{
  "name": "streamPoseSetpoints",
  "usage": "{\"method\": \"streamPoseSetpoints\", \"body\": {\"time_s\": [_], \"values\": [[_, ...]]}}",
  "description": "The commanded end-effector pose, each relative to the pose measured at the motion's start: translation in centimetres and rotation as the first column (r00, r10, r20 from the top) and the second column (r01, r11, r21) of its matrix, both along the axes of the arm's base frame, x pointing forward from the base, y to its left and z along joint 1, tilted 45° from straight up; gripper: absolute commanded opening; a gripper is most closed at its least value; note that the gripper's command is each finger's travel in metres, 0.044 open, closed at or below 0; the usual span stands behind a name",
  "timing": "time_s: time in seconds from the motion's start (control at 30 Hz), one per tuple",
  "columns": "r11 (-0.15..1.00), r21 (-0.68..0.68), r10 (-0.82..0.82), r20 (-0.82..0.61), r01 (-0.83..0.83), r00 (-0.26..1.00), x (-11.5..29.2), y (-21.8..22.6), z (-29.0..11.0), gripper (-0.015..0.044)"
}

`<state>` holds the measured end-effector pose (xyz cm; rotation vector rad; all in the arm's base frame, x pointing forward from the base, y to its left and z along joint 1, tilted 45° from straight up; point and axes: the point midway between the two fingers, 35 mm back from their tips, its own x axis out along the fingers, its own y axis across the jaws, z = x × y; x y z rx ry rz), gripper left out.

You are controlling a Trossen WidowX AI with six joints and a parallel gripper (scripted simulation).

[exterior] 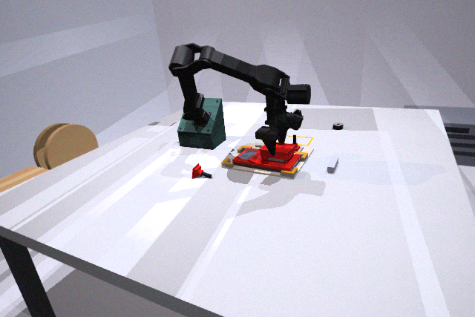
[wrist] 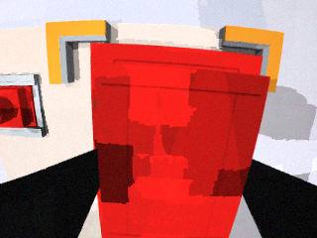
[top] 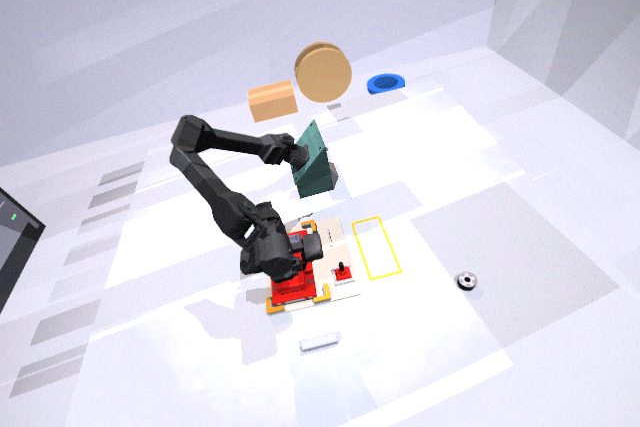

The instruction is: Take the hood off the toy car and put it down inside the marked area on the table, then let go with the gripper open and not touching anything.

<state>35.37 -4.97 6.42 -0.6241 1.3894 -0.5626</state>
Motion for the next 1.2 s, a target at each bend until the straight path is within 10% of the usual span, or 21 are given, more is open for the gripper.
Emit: {"method": "streamPoseSetpoints", "body": {"time_s": [0.0,0.8,1.17], "values": [[1.000,0.002,-0.004,0.005,0.004,1.000,0.0,0.2,0.2,0.0000],[1.000,0.004,-0.003,0.004,0.003,1.000,-0.5,3.9,4.0,0.0000],[1.000,0.022,0.009,0.000,-0.009,1.000,-0.4,8.1,-0.3,0.0000]]}}
